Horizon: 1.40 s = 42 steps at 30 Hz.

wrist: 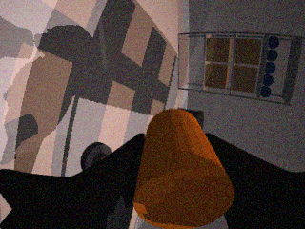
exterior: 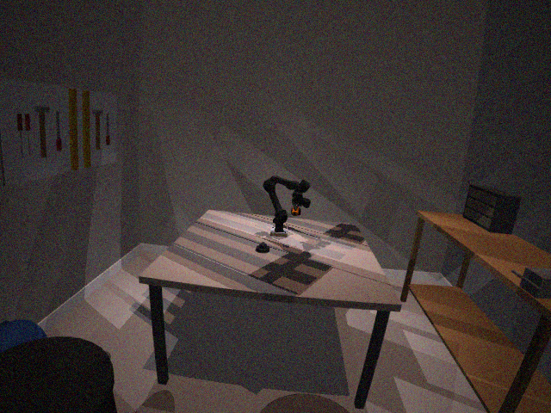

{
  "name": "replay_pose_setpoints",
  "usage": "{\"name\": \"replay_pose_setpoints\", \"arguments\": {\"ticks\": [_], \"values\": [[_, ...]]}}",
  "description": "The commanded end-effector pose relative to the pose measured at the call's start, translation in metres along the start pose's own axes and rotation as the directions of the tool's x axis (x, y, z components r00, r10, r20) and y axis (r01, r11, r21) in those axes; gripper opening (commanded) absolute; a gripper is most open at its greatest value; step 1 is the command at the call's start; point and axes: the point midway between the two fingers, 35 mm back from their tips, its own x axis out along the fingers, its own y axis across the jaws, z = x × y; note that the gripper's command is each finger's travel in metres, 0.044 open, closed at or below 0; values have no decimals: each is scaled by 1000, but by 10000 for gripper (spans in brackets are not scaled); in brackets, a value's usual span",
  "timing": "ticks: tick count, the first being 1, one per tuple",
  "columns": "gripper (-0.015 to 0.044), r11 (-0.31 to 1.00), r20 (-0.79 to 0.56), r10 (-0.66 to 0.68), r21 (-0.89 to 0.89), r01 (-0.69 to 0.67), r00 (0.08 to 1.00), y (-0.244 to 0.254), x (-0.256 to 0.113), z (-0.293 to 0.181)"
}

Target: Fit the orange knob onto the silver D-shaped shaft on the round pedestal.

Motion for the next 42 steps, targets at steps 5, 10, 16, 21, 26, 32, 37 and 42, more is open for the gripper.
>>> {"name": "replay_pose_setpoints", "arguments": {"ticks": [5, 10, 16, 21, 26, 32, 37, 42], "values": [[0, 1000, 2, -1, 4, 1, 1000, -1, 0, 0], [0, 1000, 2, -1, 4, 1, 1000, -1, 0, 0], [0, 1000, 2, -1, 4, 1, 1000, -1, 0, 0], [0, 1000, 2, -1, 4, 1, 1000, -1, 0, 0], [0, 1000, 2, -3, 4, 3, 1000, -1, 0, 0], [0, 1000, 1, 29, 6, -29, 1000, 4, 4, 0], [0, 988, 2, 152, 4, -152, 988, 11, 12, 0], [0, 959, 2, 284, 4, -284, 959, 18, 21, 0]]}}
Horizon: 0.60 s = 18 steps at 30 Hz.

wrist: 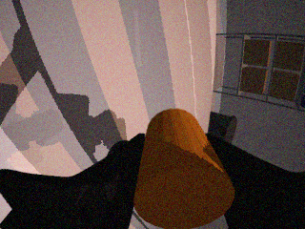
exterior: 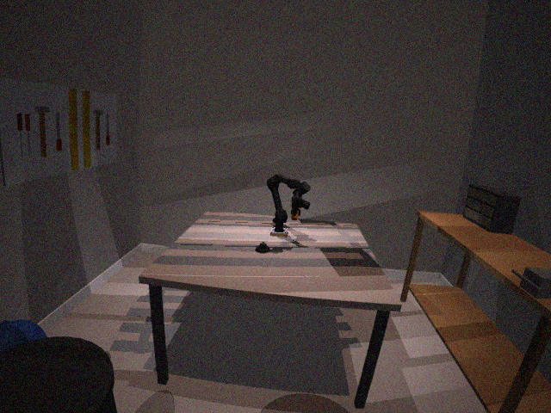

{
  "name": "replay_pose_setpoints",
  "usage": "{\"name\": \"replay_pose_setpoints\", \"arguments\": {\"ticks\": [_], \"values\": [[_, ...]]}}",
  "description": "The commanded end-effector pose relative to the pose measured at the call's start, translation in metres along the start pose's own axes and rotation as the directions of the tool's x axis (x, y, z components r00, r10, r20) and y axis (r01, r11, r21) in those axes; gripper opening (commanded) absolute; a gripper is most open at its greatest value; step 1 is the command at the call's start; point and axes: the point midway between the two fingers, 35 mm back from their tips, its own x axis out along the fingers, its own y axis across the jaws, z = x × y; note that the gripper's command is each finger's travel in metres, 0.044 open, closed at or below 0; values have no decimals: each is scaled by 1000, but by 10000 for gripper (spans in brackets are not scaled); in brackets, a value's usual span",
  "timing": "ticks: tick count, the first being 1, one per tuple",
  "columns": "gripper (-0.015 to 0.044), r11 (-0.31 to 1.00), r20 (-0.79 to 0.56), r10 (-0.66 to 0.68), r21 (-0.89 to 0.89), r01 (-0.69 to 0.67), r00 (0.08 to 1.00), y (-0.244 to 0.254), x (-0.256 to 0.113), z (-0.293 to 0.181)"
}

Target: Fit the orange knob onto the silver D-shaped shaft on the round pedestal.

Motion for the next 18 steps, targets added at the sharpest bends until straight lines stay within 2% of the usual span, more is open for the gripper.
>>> {"name": "replay_pose_setpoints", "arguments": {"ticks": [1, 18], "values": [[0, 996, 4, 88, 12, -88, 996, 1, 5, 0], [0, 885, 7, 466, 8, -466, 885, 16, 35, 0]]}}
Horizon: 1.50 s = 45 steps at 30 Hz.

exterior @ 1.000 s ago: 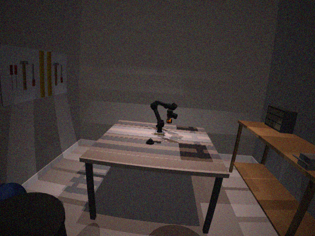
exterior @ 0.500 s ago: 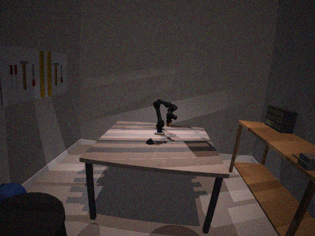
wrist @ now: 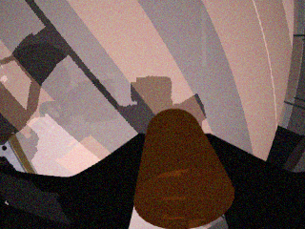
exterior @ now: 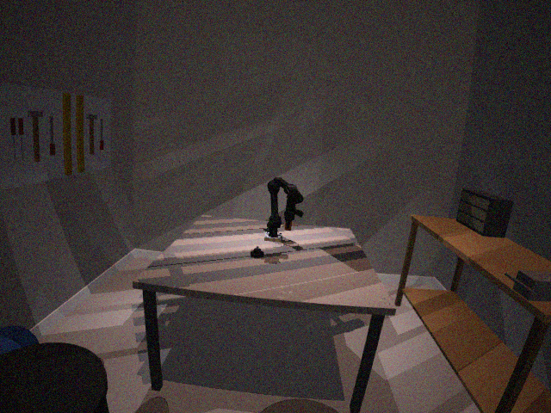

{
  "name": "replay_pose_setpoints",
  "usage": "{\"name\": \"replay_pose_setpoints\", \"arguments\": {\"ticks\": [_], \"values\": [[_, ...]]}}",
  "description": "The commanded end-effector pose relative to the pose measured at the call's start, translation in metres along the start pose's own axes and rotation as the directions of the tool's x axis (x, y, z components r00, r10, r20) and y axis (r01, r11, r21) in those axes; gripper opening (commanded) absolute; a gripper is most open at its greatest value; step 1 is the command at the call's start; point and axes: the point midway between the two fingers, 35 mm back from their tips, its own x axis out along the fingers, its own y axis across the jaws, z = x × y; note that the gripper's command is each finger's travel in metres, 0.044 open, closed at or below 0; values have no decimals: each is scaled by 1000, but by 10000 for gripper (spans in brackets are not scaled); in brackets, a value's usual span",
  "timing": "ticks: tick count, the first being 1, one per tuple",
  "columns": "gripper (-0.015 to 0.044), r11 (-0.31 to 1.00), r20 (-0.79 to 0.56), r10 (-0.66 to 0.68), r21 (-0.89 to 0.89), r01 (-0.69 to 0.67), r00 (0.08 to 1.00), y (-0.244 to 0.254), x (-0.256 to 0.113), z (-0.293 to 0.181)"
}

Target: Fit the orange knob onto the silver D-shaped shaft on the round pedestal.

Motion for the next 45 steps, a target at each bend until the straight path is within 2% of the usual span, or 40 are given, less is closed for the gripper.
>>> {"name": "replay_pose_setpoints", "arguments": {"ticks": [1, 14, 19, 41, 45], "values": [[0, 997, 4, 71, -4, -71, 997, -1, 5, 1], [0, 945, 3, 326, -5, -326, 945, 0, 28, 1], [0, 944, 3, 329, -5, -329, 944, 1, 39, 2], [0, 931, 3, 365, -5, -365, 931, 32, 153, 6], [0, 930, 3, 368, -5, -367, 930, 36, 161, 6]]}}
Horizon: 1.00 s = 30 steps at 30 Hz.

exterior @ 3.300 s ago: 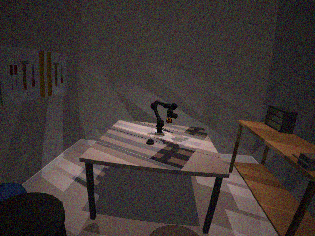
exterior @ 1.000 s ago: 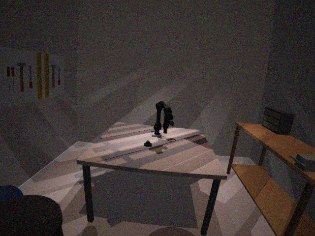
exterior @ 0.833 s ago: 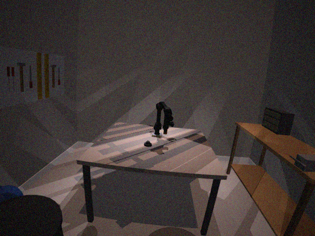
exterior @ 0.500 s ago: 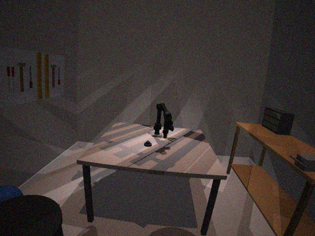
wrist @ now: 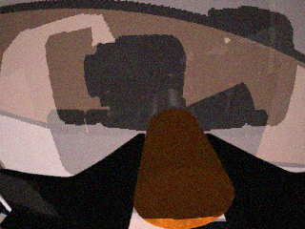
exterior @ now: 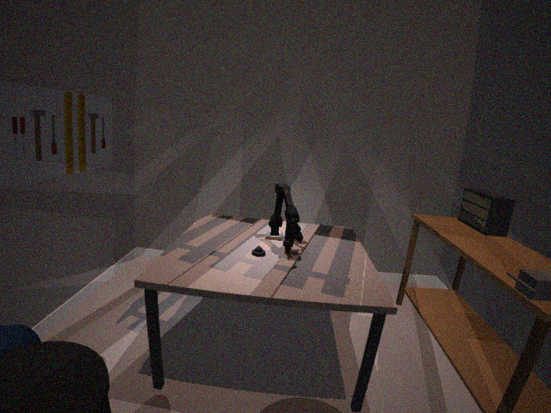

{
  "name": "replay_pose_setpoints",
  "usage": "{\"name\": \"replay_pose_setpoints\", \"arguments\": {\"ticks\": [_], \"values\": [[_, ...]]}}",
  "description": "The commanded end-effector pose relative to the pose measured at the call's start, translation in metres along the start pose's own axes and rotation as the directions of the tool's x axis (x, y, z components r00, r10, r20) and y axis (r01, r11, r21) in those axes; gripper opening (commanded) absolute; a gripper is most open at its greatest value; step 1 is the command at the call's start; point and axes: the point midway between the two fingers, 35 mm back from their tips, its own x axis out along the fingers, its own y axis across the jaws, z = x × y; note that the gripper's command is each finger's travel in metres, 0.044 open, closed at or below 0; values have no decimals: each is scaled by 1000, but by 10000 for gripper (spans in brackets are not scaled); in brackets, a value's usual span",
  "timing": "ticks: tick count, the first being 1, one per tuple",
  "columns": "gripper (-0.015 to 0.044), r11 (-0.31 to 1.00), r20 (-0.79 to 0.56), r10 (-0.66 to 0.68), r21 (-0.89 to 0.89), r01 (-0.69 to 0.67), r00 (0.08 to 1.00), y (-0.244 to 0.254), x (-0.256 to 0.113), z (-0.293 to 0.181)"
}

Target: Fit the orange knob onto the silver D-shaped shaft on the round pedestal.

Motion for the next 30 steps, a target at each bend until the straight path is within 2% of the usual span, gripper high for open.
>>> {"name": "replay_pose_setpoints", "arguments": {"ticks": [1, 4, 13, 29, 30], "values": [[0, 1000, 6, -3, -5, 3, 1000, 0, 5, 0], [0, 1000, 6, -3, -5, 3, 1000, 1, 5, -1], [236, 1000, 3, -3, 0, 3, 1000, 0, 4, 0], [240, 1000, 3, -3, 0, 3, 1000, 0, 4, 0], [266, 1000, 3, -3, 0, 3, 1000, 0, 1, 0]]}}
